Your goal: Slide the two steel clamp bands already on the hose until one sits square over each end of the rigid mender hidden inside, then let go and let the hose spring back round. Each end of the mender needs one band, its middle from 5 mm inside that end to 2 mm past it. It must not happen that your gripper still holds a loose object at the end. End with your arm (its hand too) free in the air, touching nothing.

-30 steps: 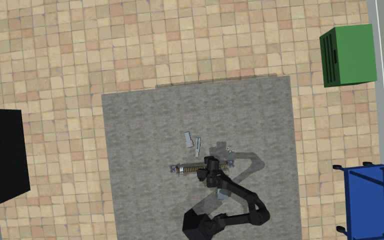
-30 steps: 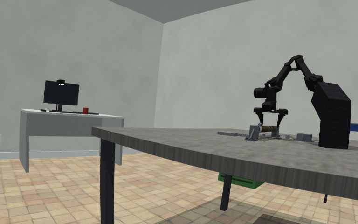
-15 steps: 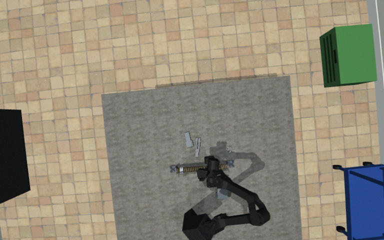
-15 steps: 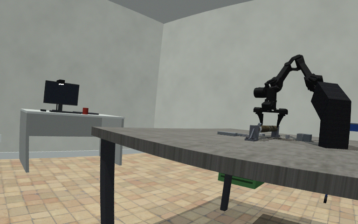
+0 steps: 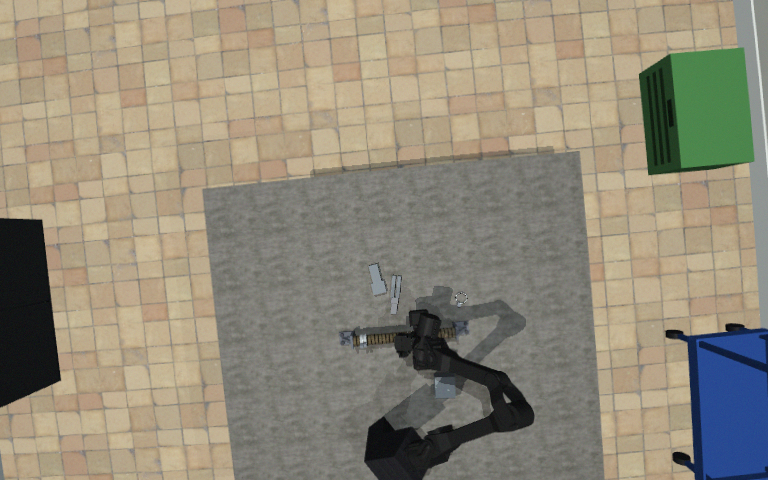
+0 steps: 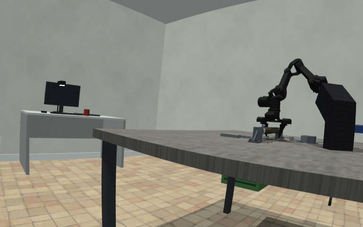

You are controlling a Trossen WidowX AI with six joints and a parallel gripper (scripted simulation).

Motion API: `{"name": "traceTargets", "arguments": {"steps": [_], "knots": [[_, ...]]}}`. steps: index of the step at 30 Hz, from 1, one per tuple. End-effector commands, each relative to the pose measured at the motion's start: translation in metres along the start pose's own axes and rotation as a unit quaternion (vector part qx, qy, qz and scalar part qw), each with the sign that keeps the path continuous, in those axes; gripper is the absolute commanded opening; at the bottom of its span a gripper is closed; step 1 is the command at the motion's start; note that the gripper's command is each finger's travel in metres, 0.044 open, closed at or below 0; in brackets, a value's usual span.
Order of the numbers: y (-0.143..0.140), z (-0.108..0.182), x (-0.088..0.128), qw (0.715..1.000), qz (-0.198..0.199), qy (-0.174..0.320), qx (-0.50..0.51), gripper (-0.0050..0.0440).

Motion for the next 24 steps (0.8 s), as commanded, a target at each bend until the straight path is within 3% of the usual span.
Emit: {"name": "traceTargets", "arguments": {"steps": [1,5,24], "knots": [[-0.0003,-0.0010,-0.0007,1.000,0.001,-0.003,0.002,0.0296],[-0.0003,-0.0010,-0.0007,1.000,0.001,-0.003,0.002,0.0200],[-0.0003,-0.0010,-0.0007,1.000,0.001,-0.003,0.002,0.0103]]}}
Point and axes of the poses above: the point midway between the two fingers, 35 mm back from their tips, its own x axis back along the fingers, its own y axis across the jaws, z = x × y, the point moved 2 cm from there along x, back along the fingers, and after that the axes turned 9 degrees about x, right-handed, at the moved point
